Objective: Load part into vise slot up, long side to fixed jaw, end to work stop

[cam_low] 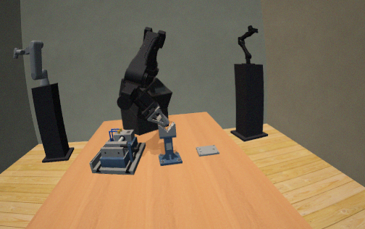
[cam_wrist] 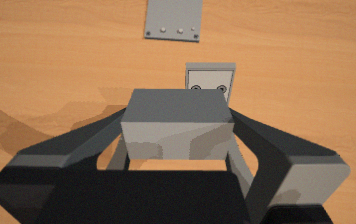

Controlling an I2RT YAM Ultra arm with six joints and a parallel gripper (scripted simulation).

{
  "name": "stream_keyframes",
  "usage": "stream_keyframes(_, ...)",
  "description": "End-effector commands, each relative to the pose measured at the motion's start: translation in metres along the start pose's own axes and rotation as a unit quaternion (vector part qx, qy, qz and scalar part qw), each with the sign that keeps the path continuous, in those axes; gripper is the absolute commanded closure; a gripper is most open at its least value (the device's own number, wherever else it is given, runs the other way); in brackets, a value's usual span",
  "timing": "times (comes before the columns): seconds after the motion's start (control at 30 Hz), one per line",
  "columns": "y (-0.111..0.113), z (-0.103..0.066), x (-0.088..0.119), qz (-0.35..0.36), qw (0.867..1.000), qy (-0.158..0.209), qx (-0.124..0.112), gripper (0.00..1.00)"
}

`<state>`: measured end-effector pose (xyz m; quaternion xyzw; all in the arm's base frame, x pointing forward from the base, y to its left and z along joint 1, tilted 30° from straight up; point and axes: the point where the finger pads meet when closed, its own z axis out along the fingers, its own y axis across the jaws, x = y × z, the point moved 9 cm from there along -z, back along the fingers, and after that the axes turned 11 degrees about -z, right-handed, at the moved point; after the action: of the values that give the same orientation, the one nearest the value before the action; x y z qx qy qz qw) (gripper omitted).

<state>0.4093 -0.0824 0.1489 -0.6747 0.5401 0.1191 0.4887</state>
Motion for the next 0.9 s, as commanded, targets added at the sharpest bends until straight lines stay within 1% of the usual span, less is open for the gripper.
stream_keyframes(0.0,-0.010,-0.007,-0.018,-0.016,1.000,0.016,0.012,1.00)
stream_keyframes(0.2,-0.010,-0.009,-0.022,-0.013,0.998,0.054,0.008,1.00)
stream_keyframes(0.27,-0.011,-0.008,-0.026,-0.014,0.998,0.066,0.005,1.00)
stream_keyframes(0.33,-0.011,-0.008,-0.026,-0.014,0.998,0.066,0.005,1.00)
stream_keyframes(0.37,-0.015,-0.011,-0.027,-0.018,0.997,0.075,0.009,1.00)
stream_keyframes(0.4,-0.011,-0.007,-0.028,-0.014,0.997,0.078,0.002,1.00)
stream_keyframes(0.43,-0.012,-0.006,-0.030,-0.015,0.996,0.084,0.001,1.00)
stream_keyframes(0.57,-0.012,-0.005,-0.035,-0.014,0.994,0.110,-0.004,1.00)
stream_keyframes(0.6,-0.016,-0.006,-0.037,-0.019,0.993,0.118,-0.002,1.00)
stream_keyframes(0.7,-0.013,-0.004,-0.039,-0.014,0.990,0.137,-0.008,1.00)
stream_keyframes(0.77,-0.017,-0.005,-0.043,-0.018,0.988,0.151,-0.007,1.00)
stream_keyframes(0.83,-0.015,-0.003,-0.044,-0.014,0.986,0.163,-0.012,1.00)
stream_keyframes(0.87,-0.015,-0.003,-0.044,-0.014,0.986,0.163,-0.012,1.00)
